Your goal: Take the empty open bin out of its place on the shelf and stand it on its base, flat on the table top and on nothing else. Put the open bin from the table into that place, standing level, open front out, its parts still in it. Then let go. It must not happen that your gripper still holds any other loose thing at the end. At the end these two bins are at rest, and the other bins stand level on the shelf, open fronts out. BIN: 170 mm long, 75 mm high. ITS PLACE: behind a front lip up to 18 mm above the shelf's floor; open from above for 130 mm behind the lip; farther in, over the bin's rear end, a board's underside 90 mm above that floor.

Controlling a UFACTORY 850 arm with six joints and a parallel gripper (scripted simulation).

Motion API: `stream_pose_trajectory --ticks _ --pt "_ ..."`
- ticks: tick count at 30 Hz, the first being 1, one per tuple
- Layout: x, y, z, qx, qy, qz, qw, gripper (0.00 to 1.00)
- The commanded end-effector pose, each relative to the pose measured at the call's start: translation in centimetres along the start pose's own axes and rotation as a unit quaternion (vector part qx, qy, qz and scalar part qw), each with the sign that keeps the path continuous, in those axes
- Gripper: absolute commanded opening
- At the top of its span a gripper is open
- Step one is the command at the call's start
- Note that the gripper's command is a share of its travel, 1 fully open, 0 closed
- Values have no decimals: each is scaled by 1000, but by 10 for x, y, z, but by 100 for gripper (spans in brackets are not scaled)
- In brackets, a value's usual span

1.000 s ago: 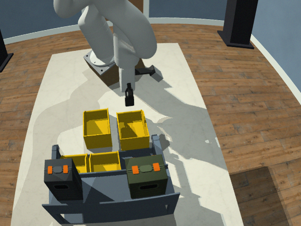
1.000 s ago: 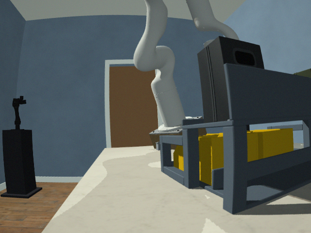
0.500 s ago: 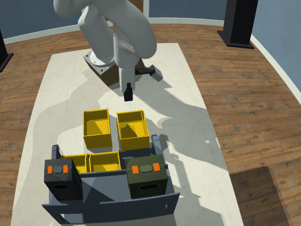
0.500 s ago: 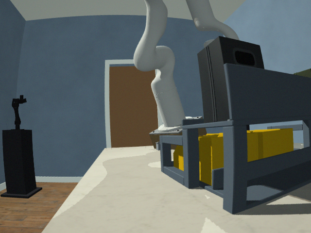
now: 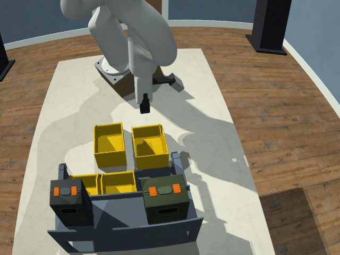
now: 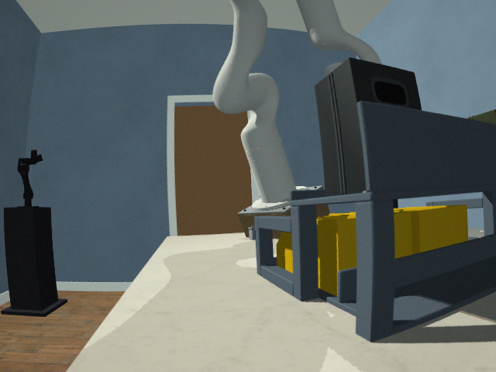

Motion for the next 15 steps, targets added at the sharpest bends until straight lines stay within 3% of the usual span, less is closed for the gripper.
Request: stream_pose_trajectory --ticks 1,15 --pt "0 0 1 -1 0 0 1000 0" --pt "-1 1 2 -1 16 0 1000 0"
Point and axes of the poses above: the point where the finger pads meet when closed, its own y axis back along the fingers, its own z axis across the jaws, x = y × z, the point moved 6 cm from there along y, back along the fingers, and after that the axes turned 1 degree about y, right-handed, at the moved point
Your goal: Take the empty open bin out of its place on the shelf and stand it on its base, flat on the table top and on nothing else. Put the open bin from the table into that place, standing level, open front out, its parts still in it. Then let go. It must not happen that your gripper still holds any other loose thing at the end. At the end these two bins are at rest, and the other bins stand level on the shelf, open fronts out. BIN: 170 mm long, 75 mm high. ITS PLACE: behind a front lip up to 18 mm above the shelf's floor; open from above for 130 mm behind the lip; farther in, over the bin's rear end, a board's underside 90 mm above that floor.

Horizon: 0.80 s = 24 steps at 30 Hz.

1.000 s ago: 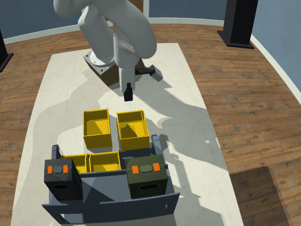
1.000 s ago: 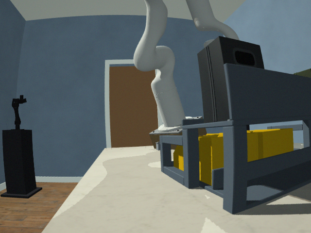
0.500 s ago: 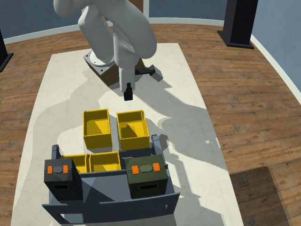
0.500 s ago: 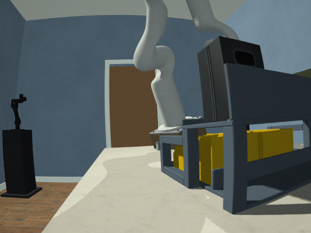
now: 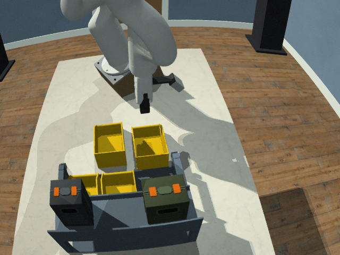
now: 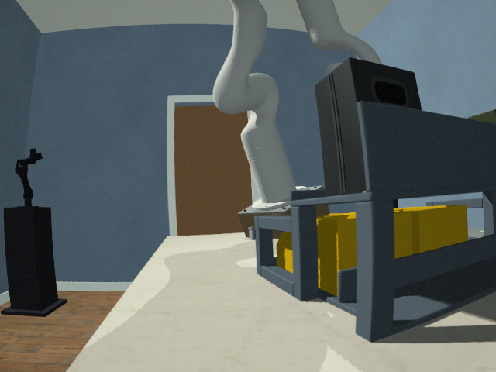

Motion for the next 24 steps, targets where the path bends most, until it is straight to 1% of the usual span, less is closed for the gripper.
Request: stream_pose_trajectory --ticks 1,4,6,9,12,15,21,23,24 --pt "-1 1 3 -1 20 0 1000 0" --pt "-3 3 7 -1 52 -1 999 0" --pt "-3 3 7 -1 52 -1 999 0" --pt "-5 6 12 -2 99 -2 995 0" --pt "-9 9 19 -2 160 -4 987 0" --pt "-13 14 27 -2 233 -5 973 0" --pt "-24 24 44 -8 357 -5 934 0" --pt "-24 24 44 -8 357 -5 934 0" --pt "-26 26 48 -3 411 -6 912 0"
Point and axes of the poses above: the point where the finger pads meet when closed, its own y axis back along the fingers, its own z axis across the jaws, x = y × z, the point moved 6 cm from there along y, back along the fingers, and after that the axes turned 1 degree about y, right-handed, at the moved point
